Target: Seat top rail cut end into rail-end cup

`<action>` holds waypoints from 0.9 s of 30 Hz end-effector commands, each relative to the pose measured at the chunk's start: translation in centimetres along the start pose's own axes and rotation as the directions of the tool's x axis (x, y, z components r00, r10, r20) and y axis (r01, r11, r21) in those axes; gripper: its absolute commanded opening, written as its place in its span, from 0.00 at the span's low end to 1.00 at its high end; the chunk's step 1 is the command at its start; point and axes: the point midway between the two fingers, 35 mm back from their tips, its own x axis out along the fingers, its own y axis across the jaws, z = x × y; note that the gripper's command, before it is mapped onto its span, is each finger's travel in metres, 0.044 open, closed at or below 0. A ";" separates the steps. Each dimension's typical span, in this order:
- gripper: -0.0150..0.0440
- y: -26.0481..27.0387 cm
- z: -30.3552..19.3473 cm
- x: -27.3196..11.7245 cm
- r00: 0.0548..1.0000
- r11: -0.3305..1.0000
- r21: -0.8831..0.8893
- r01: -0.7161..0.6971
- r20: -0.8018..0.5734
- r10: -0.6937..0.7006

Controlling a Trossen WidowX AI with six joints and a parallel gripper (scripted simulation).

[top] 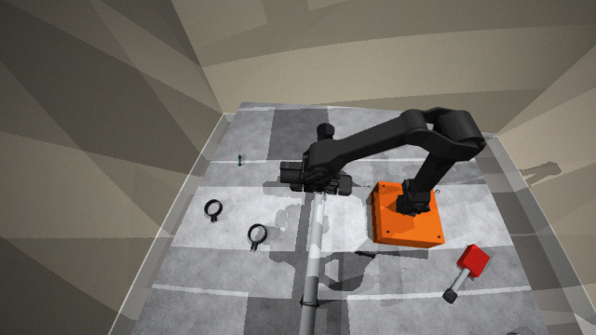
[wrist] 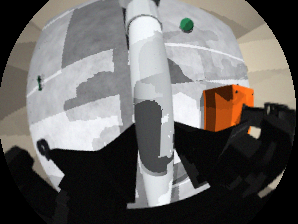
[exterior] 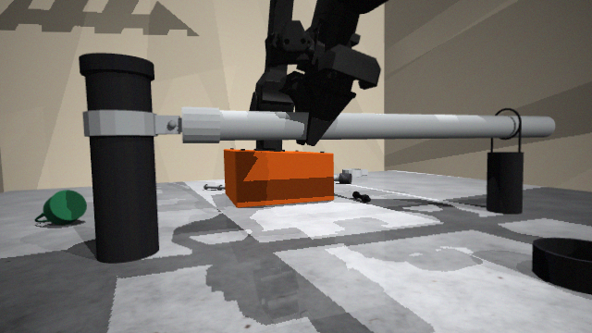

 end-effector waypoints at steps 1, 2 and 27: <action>0.25 0.0 0.6 0.0 1.000 1.000 0.001 -0.002 0.009 0.002; 0.25 0.0 0.6 0.0 1.000 1.000 0.001 -0.002 0.009 0.002; 0.25 0.0 1.9 0.2 1.000 1.000 0.001 -0.002 0.010 0.002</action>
